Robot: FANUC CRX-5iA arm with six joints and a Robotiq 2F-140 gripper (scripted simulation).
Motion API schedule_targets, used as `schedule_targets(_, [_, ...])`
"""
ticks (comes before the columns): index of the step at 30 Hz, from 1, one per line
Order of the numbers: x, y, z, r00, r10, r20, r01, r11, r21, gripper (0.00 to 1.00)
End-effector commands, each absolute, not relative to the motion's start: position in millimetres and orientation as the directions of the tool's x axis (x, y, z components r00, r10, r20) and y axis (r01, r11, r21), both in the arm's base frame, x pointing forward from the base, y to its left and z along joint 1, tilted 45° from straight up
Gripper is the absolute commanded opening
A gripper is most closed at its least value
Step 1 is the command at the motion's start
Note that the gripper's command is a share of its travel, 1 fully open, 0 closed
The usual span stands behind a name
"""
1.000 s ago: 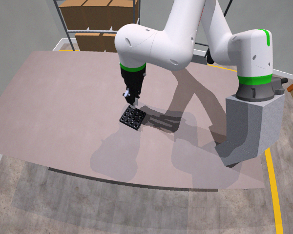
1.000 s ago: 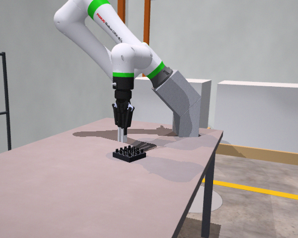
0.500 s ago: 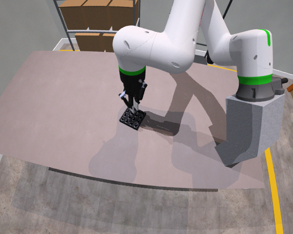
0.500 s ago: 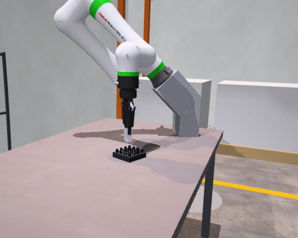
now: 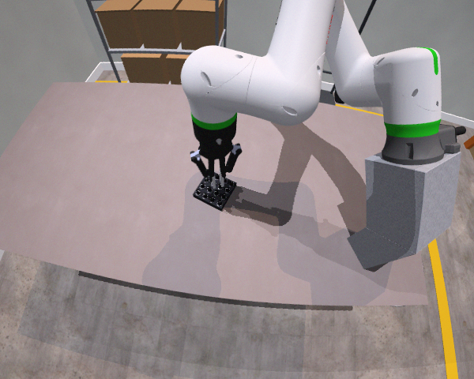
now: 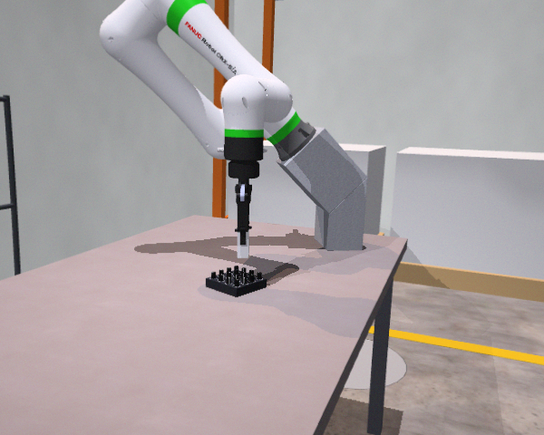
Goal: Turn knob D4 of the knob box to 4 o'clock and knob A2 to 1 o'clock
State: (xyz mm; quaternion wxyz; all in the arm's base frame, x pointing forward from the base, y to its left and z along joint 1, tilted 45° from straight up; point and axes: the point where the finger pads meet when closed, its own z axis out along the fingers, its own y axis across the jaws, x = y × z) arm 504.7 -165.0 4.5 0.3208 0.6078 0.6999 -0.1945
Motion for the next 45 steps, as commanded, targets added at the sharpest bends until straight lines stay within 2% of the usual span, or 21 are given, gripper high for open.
schedule_targets(1, [504.8,-157.0,-0.1,0.099,0.737,-0.668,0.97,0.079,0.231,0.12])
schedule_targets(21, [503.2,-129.6,-16.4,0.573,0.676,-0.464,0.789,-0.3,0.537,0.12])
schedule_targets(45, [503.1,-128.3,-17.1,0.592,0.668,-0.451,0.774,-0.317,0.548,0.12])
